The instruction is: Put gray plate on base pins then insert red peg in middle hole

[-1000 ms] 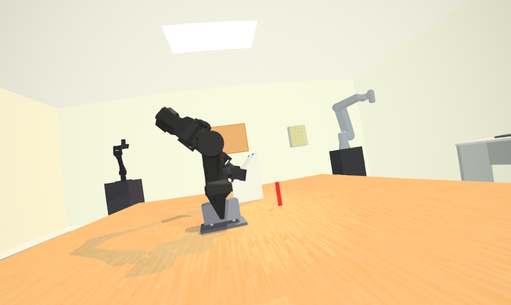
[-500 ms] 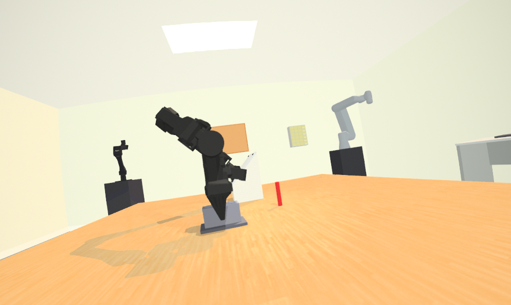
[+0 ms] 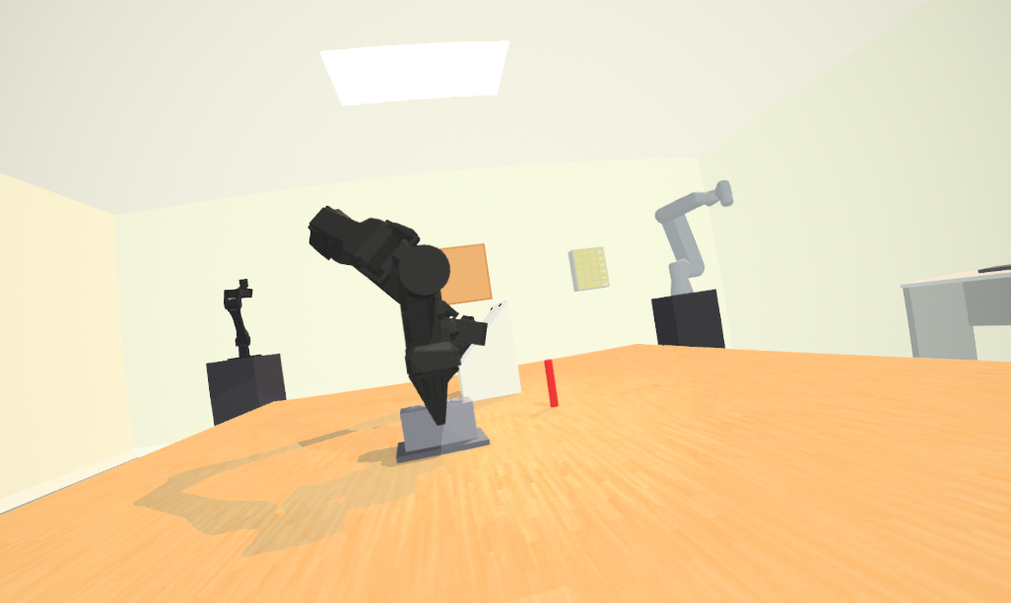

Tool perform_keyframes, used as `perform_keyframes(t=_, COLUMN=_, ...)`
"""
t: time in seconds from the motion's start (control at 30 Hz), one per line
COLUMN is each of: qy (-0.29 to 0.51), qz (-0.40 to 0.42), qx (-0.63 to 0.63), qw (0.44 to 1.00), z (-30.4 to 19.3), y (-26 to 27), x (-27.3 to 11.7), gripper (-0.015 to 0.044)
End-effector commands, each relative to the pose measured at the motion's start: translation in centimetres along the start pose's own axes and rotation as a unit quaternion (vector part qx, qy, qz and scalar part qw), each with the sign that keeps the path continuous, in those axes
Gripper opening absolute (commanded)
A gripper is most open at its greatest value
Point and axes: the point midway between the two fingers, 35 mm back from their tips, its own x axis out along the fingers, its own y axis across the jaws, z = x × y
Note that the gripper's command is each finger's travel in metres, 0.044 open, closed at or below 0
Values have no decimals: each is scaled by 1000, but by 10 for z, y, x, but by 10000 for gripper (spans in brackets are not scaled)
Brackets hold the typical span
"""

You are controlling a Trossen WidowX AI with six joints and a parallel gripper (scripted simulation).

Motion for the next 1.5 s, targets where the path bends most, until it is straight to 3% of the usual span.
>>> perform_keyframes(t=0.0, qy=-3, qz=-10, qx=3, qw=1000, z=2, y=-6, x=-57, gripper=440)
perform_keyframes(t=0.1, qy=-1, qz=-8, qx=3, qw=1000, z=1, y=-1, x=-96, gripper=440)
perform_keyframes(t=0.4, qy=-1, qz=-8, qx=9, qw=1000, z=6, y=-5, x=-99, gripper=440)
perform_keyframes(t=0.63, qy=-12, qz=-8, qx=263, qw=965, z=50, y=4, x=-102, gripper=440)
perform_keyframes(t=0.93, qy=-21, qz=2, qx=591, qw=806, z=110, y=28, x=-104, gripper=440)
perform_keyframes(t=1.47, qy=-17, qz=9, qx=828, qw=561, z=161, y=59, x=-102, gripper=440)
